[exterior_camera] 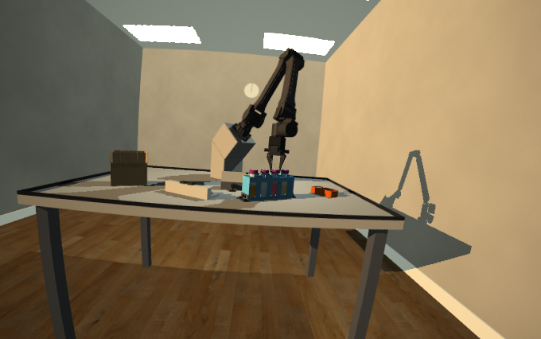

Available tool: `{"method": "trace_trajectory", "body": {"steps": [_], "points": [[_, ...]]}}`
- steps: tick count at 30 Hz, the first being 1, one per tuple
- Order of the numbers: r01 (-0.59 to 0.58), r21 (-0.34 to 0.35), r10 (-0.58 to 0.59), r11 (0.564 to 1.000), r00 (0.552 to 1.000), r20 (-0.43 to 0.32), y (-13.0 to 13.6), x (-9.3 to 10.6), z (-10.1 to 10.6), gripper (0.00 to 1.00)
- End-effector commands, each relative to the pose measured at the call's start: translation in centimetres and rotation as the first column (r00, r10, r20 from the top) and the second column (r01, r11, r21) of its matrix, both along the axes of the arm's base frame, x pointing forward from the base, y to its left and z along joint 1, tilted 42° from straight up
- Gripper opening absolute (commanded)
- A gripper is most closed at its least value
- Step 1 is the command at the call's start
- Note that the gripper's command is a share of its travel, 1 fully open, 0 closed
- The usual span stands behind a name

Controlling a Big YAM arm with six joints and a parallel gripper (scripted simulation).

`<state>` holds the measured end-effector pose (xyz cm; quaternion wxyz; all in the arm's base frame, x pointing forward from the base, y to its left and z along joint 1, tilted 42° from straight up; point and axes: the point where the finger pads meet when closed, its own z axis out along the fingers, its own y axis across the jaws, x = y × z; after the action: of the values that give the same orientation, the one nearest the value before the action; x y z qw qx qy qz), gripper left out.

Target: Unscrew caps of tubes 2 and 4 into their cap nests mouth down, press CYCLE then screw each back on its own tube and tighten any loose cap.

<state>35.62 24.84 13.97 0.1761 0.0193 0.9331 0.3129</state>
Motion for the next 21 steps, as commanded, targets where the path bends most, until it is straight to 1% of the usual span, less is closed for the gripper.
{"method": "trace_trajectory", "body": {"steps": [1,3,4,7,12,13,18,20,21], "points": [[-0.192,-0.103,0.208,0.976,0.964,0.164,0.06,0.48,0.54,0.0],[-0.192,-0.103,0.208,0.976,0.964,0.164,0.06,0.48,0.54,0.0],[-0.239,-0.137,0.263,0.961,0.944,0.199,0.08,0.56,0.59,0.0],[-0.327,-0.211,0.376,0.921,0.889,0.262,0.06,0.55,0.6,0.0],[-0.437,-0.331,0.536,0.837,0.776,0.333,0.03,0.52,0.58,0.0],[-0.447,-0.345,0.554,0.825,0.76,0.34,0.02,0.53,0.56,0.0],[-0.523,-0.475,0.701,0.708,0.603,0.381,0.01,0.57,0.62,0.0],[-0.523,-0.475,0.701,0.708,0.603,0.381,0.01,0.57,0.62,0.0],[-0.537,-0.511,0.738,0.671,0.554,0.386,-0.01,0.58,0.6,0.0]]}}
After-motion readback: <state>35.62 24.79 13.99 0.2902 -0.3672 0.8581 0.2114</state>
